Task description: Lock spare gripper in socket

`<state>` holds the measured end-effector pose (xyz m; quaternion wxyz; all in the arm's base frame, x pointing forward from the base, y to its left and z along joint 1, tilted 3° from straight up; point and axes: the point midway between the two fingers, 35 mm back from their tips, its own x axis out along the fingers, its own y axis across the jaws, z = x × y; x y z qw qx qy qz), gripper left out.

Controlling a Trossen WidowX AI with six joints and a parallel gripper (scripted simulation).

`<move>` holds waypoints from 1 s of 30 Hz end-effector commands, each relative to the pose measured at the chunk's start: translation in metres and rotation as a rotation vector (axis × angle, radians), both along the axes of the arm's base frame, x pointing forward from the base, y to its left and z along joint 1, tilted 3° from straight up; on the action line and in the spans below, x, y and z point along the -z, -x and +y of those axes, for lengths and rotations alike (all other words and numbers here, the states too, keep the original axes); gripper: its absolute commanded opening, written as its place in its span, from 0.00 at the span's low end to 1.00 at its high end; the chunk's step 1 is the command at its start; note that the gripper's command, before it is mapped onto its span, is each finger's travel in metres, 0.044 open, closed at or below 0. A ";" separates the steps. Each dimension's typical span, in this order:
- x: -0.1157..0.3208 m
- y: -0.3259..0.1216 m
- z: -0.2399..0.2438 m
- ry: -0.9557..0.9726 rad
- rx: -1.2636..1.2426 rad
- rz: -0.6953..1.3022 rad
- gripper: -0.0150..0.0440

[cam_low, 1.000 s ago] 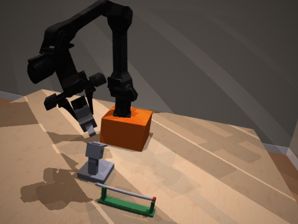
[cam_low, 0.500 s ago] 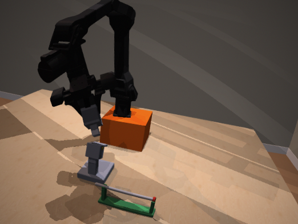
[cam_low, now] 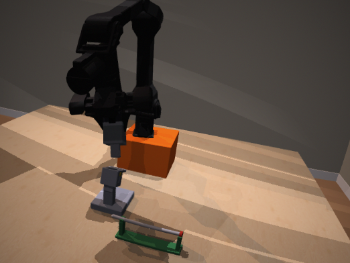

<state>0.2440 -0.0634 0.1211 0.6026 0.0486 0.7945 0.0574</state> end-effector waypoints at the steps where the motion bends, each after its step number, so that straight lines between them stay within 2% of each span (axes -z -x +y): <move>1: -0.007 -0.003 0.007 0.065 0.031 0.022 0.25; 9: -0.016 -0.007 0.020 0.179 0.090 0.048 0.25; 30: 0.002 -0.018 0.017 0.178 0.187 0.102 0.25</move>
